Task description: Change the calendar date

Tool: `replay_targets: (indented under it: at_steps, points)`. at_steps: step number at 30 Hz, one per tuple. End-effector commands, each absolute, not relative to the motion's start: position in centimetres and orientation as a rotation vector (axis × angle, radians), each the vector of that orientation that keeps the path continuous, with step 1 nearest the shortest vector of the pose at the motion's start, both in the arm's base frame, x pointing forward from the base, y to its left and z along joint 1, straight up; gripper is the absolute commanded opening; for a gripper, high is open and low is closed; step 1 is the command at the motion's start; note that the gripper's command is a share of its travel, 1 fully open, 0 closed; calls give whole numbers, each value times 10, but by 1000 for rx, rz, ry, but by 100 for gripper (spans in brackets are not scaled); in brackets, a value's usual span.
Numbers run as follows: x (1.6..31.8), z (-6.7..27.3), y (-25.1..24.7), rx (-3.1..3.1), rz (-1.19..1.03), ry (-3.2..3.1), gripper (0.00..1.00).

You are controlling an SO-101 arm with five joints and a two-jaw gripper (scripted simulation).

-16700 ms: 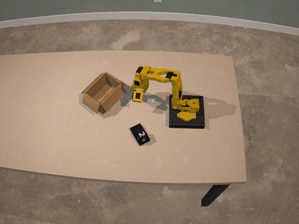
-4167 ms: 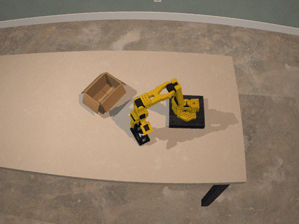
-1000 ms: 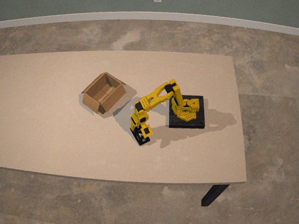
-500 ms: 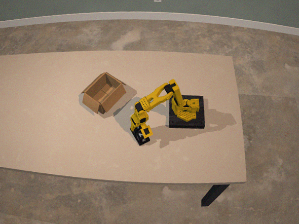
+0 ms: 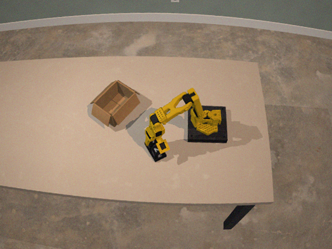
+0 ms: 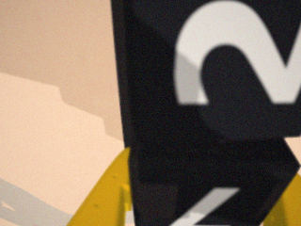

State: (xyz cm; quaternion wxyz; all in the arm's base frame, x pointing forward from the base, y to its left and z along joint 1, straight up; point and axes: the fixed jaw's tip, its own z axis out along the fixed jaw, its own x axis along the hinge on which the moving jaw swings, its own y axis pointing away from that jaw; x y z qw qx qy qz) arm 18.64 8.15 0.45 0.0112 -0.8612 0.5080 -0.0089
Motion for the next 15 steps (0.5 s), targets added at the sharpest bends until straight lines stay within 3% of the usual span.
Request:
replay_targets:
  at_steps: [1,15]
  points:
    - [183,-1,78,-2702,-4,1596,24]
    - [183,-1,78,-2702,-4,1596,28]
